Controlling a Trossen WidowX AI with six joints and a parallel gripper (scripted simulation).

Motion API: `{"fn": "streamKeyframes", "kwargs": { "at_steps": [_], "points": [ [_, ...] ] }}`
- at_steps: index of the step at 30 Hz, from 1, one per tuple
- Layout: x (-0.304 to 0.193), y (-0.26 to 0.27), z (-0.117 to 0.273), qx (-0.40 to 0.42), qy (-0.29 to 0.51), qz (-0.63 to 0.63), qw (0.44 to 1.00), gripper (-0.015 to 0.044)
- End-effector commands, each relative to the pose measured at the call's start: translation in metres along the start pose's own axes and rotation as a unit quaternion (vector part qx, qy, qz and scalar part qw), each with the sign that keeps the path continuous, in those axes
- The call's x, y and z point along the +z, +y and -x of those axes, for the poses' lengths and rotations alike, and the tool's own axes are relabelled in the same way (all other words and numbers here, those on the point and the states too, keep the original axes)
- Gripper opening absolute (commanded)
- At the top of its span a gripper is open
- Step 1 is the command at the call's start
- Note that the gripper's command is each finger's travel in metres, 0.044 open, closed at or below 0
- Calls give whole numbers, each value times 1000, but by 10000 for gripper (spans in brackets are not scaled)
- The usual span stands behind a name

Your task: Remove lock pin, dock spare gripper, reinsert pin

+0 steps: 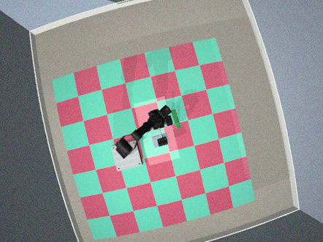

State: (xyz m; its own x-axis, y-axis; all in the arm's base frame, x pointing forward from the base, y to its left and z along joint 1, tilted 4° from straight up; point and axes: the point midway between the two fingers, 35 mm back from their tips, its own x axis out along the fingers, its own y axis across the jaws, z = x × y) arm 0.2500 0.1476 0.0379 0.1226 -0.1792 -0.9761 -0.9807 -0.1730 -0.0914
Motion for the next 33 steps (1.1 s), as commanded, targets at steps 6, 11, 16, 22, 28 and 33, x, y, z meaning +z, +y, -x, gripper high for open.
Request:
{"fn": "streamKeyframes", "kwargs": {
  "at_steps": [6,11,16,22,28,33],
  "points": [
    [-5,1,-3,0,2,2,1000,0],
    [-7,1,-3,-1,2,1,1000,0],
    [-10,0,-4,-2,2,1,1000,0],
    [-12,0,-4,-3,2,1,1000,0],
    [-15,1,-5,-3,2,1,1000,0],
    [-16,1,-5,-3,2,1,1000,0]
  ]
}}
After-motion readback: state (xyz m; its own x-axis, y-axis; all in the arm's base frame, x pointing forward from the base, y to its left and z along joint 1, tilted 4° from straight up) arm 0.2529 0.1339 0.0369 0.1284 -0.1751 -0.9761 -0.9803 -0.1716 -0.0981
